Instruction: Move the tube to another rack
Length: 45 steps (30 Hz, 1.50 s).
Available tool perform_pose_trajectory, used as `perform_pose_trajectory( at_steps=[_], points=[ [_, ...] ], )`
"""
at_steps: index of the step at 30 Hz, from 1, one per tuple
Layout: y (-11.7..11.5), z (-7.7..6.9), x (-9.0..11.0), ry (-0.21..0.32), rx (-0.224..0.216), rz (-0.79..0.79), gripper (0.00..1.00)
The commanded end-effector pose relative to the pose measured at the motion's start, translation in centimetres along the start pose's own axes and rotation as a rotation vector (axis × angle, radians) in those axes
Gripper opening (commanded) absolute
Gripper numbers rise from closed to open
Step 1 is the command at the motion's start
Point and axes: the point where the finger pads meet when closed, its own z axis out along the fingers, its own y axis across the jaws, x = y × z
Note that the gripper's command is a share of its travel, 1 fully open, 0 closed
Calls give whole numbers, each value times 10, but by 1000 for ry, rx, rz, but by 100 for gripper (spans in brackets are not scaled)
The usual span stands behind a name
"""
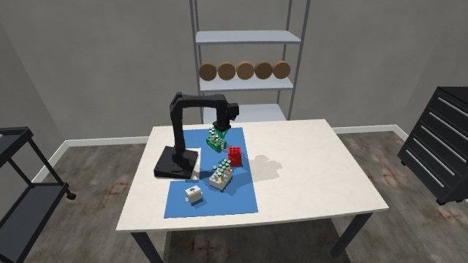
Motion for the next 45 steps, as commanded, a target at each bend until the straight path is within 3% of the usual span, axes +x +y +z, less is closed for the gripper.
perform_pose_trajectory(
  at_steps=[1,7,20,24,45],
  points=[
    [-5,-7,5,-26,9,-25,0],
    [-10,-7,13,-26,9,42,0],
    [-10,-7,13,-27,3,475,0],
    [-10,-7,13,-27,3,481,0],
    [-32,-6,72,-26,5,481,0]
  ],
)
